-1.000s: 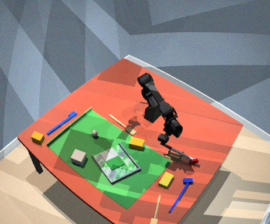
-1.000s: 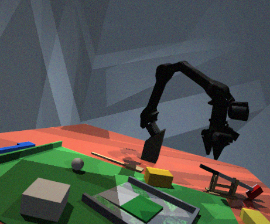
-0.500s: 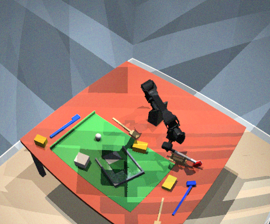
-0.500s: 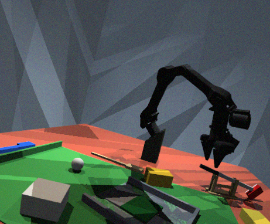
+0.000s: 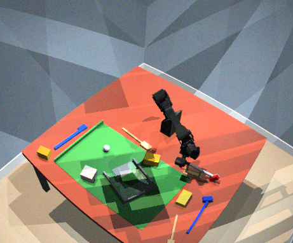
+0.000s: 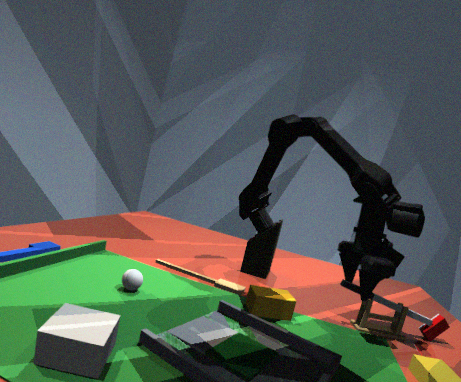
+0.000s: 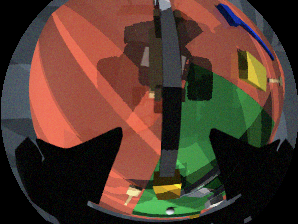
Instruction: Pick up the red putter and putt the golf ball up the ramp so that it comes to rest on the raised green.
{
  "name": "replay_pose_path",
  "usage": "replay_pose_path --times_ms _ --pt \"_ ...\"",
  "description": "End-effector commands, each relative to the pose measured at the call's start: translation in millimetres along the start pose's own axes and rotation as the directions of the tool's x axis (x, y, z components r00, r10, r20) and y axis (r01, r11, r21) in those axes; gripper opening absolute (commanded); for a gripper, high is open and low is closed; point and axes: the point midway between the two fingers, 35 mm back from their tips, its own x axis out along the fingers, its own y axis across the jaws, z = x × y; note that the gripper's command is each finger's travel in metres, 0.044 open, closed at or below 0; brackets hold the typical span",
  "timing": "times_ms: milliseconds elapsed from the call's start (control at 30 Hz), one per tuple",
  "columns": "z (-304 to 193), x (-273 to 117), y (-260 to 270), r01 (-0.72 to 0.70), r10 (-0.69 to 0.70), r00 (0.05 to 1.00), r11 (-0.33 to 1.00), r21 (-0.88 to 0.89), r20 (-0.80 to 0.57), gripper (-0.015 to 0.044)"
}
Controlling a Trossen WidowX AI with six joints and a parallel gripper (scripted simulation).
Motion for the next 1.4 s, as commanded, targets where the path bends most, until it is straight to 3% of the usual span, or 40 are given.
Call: replay_pose_path --times_ms 0,633,1167,1367 --pt "-1.5 3.8 0.3 0.004 -0.004 1.000 1.000 -0.003 -0.004 0.0440" --pt "-2.9 25.7 0.2 0.004 -0.004 1.000 1.000 -0.003 -0.005 0.0440" --pt "-1.1 22.7 -1.3 0.004 -0.004 1.000 1.000 0.002 0.002 0.0020" --pt "-1.1 22.7 -1.3 0.004 -0.004 1.000 1.000 0.002 0.002 0.0000"
